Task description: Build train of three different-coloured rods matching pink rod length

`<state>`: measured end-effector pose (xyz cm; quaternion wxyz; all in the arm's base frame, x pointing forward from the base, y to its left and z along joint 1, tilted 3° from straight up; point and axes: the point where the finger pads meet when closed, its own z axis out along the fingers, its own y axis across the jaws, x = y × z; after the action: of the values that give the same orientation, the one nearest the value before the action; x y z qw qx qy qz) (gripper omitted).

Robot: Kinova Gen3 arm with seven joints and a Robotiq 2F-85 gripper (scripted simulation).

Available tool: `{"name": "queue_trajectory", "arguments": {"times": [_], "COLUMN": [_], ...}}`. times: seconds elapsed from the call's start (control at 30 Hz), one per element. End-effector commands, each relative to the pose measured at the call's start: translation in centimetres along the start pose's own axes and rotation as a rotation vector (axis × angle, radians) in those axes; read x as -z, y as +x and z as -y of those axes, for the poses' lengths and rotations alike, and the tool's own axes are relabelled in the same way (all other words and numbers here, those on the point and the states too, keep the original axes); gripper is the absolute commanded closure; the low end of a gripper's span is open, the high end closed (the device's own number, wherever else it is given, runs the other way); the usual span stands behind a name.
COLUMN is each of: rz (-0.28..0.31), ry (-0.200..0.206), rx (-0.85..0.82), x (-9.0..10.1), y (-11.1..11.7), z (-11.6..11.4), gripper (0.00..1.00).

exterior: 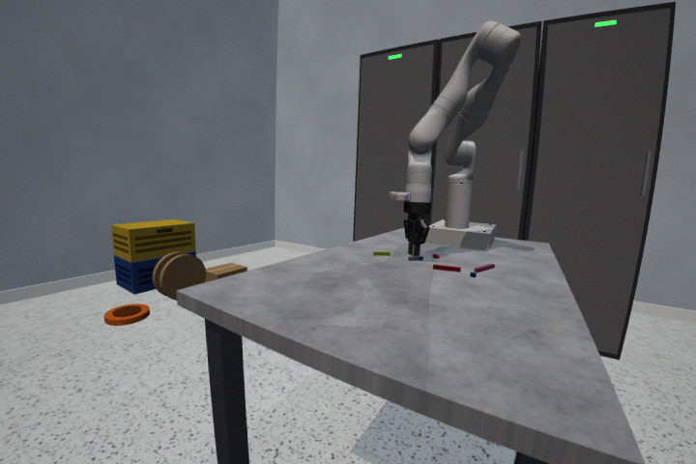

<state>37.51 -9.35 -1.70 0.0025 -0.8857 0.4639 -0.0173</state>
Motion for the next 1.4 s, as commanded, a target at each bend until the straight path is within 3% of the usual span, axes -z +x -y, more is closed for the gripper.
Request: {"name": "queue_trajectory", "arguments": {"times": [0.0,0.13,0.5,0.8,0.83,1.37], "rz": [-0.005,-0.005,-0.005,-0.005,-0.005,-0.005], "ry": [0.011,0.011,0.011,0.011,0.011,0.011], "rx": [0.005,0.005,0.005,0.005,0.005,0.005], "x": [1.3,2.2,7.2,8.0,8.0,8.0], "y": [0.0,0.0,0.0,0.0,0.0,0.0], "z": [0.5,0.5,0.4,0.4,0.4,0.4], "gripper": [0.76,0.76,0.76,0.76,0.00,0.00]}}
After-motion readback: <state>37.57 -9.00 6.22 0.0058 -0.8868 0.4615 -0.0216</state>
